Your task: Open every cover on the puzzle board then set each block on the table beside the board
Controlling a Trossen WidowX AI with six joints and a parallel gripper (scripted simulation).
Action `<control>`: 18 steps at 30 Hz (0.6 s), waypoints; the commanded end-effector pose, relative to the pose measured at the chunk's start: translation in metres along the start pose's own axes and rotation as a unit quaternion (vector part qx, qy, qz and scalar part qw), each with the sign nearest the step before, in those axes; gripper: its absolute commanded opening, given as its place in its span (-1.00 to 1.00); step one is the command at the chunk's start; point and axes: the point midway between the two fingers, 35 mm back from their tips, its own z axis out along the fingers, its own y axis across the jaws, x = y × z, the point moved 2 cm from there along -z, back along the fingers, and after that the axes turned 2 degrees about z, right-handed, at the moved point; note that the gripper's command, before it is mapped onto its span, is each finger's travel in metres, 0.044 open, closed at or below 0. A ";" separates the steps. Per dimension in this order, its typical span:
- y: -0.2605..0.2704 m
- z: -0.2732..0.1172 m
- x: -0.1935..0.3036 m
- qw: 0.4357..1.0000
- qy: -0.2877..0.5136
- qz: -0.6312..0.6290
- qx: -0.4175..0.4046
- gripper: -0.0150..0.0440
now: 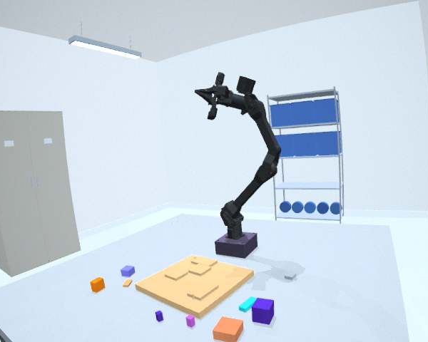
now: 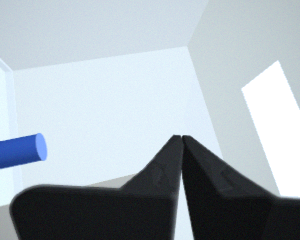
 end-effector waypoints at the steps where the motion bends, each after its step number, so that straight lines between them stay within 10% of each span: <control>1: 0.008 0.014 0.016 0.999 0.003 0.039 -0.021 -0.49; 18: 0.054 0.053 0.056 0.984 0.011 0.147 -0.100 -0.49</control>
